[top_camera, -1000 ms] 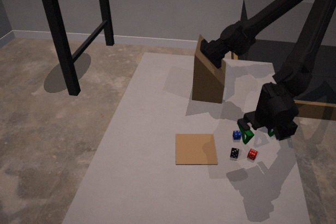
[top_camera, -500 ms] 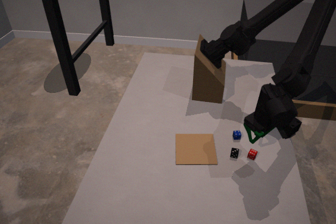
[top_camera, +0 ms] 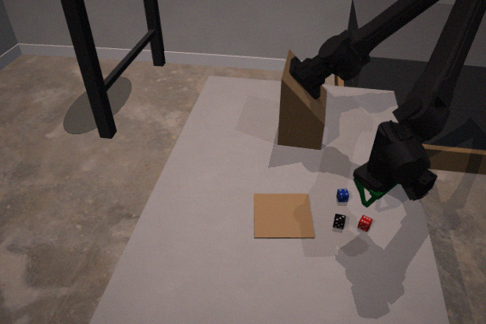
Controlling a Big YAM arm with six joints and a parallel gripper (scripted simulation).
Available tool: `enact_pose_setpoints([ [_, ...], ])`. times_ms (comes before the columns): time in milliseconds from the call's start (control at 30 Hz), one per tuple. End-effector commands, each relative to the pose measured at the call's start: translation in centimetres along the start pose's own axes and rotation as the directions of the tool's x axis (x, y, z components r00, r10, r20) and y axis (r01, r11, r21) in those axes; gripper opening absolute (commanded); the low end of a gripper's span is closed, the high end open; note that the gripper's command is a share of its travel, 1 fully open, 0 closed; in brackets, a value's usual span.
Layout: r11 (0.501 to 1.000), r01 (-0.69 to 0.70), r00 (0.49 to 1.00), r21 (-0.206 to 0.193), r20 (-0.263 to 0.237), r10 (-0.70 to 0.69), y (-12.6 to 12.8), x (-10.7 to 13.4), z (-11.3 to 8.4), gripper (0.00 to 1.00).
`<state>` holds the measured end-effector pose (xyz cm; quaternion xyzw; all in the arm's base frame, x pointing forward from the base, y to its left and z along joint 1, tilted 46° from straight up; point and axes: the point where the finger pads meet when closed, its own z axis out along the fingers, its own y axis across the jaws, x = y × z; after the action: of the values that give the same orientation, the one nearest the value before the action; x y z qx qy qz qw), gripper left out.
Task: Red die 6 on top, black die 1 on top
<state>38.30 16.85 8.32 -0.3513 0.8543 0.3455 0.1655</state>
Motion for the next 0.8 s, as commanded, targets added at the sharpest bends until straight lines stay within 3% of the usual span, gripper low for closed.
enact_pose_setpoints([
  [0,0.999,0.038,0.999,0.02,0.031,-0.038,-0.65,-1.82,-0.98,0.4],
  [767,0.999,0.038,0.999,0.016,0.028,-0.039,-0.57,-1.73,-0.52,0.4],
])
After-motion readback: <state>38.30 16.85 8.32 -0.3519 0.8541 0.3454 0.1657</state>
